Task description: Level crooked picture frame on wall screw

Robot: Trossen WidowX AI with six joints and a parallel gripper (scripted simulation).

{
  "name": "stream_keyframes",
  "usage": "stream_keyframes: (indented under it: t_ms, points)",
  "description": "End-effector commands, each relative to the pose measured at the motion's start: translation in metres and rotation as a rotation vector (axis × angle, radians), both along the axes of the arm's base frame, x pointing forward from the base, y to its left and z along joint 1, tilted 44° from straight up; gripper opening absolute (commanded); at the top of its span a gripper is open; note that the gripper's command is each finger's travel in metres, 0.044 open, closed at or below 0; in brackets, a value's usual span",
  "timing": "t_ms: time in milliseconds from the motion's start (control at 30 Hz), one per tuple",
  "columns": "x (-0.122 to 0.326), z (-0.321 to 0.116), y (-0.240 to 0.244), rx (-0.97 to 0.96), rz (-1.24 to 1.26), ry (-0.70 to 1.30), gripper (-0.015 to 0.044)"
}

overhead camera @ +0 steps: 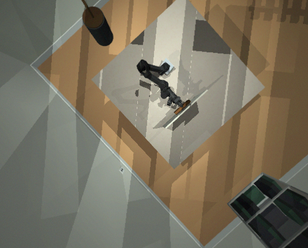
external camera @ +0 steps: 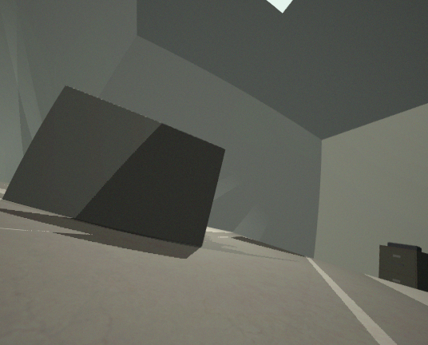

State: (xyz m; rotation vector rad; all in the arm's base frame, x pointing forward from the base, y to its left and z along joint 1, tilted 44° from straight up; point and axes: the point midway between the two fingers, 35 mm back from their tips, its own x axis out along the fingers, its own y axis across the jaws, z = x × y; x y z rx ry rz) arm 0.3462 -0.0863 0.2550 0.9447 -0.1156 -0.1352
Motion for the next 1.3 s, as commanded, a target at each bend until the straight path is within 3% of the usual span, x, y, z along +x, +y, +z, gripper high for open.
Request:
stream_keyframes:
  t_ms: [0,1267]
  points:
    - [0.0003,0.0016,0.0025,-0.007,0.008,-0.006,0.0000]
    - [0.0013,-0.0022,0.0072,-0.006,0.008,-0.005,0.0000]
